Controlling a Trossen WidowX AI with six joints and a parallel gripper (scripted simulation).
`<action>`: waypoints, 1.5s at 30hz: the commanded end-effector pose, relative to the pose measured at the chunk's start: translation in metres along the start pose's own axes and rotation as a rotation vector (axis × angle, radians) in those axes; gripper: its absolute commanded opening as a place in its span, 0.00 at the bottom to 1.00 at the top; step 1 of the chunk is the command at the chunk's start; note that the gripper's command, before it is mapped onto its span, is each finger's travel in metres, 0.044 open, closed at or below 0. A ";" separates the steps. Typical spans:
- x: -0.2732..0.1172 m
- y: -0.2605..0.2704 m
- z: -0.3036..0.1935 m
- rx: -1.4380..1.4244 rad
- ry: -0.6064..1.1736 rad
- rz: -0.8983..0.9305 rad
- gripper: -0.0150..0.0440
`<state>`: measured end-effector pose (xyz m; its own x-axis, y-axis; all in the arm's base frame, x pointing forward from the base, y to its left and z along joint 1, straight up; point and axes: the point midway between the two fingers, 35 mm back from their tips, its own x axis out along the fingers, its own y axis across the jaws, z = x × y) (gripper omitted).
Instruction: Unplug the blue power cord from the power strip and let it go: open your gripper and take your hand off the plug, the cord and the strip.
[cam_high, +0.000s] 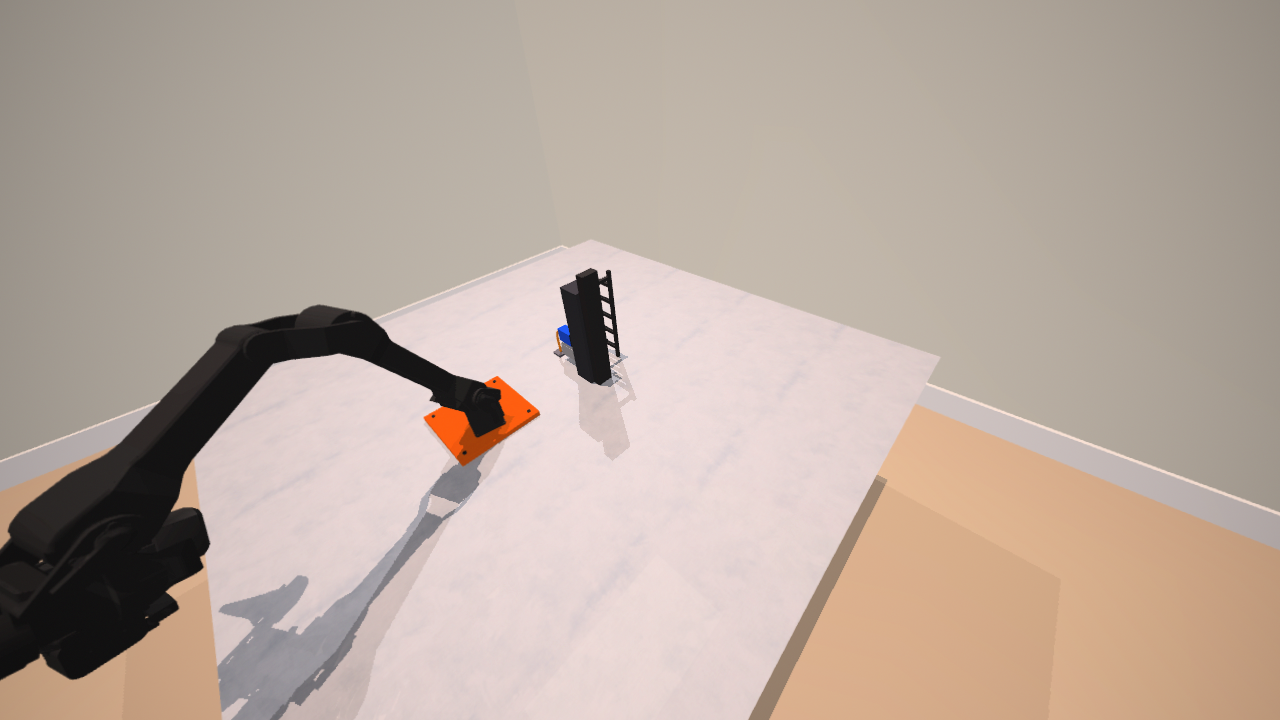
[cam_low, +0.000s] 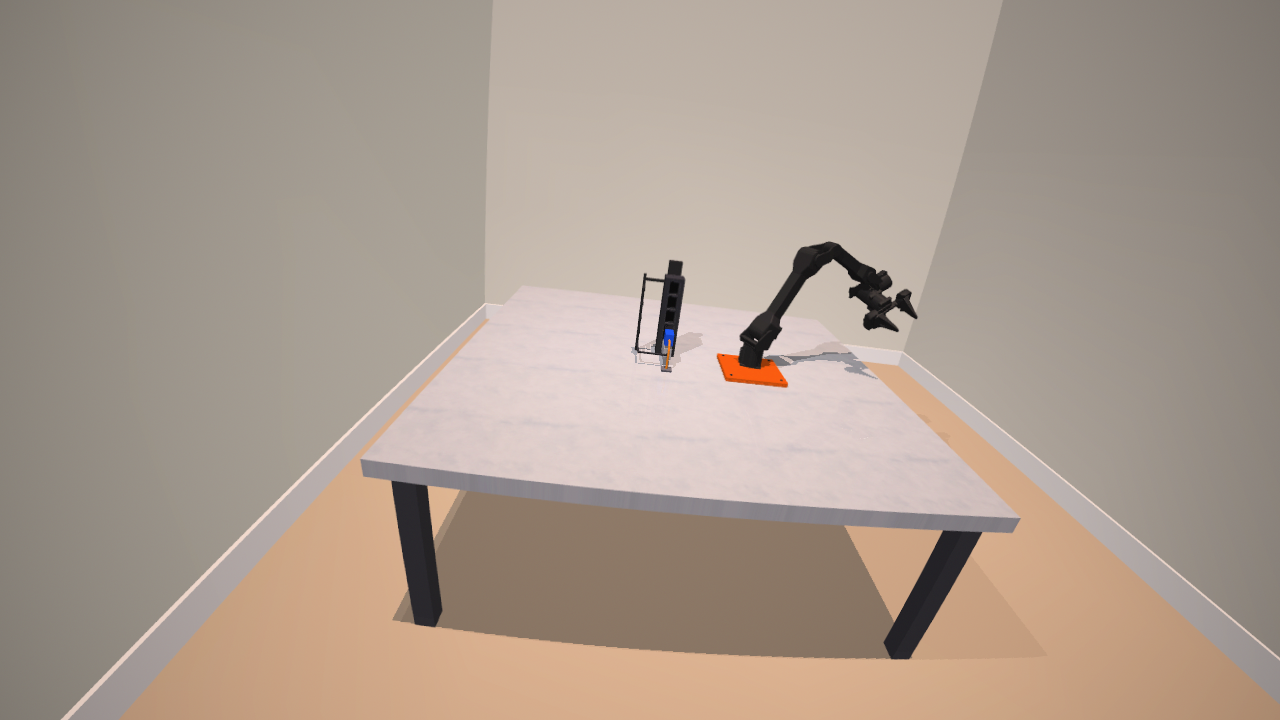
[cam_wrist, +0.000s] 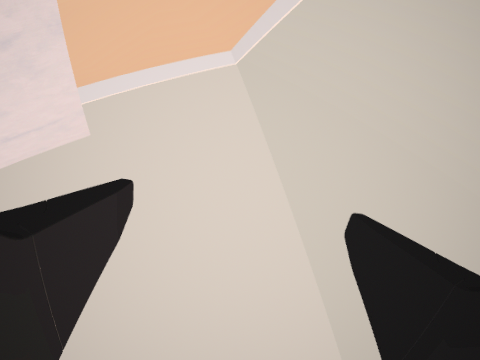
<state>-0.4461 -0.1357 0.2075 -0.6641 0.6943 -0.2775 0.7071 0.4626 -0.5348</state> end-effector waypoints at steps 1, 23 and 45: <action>-0.001 0.000 0.000 -0.001 -0.002 -0.001 0.89; -0.212 0.000 0.083 -0.033 -0.482 -0.331 0.53; -0.446 0.089 0.093 -0.039 -1.090 -0.570 0.53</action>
<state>-0.1434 -0.4455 0.2075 -0.7718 -0.3491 -0.5315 0.2577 0.5924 -0.7633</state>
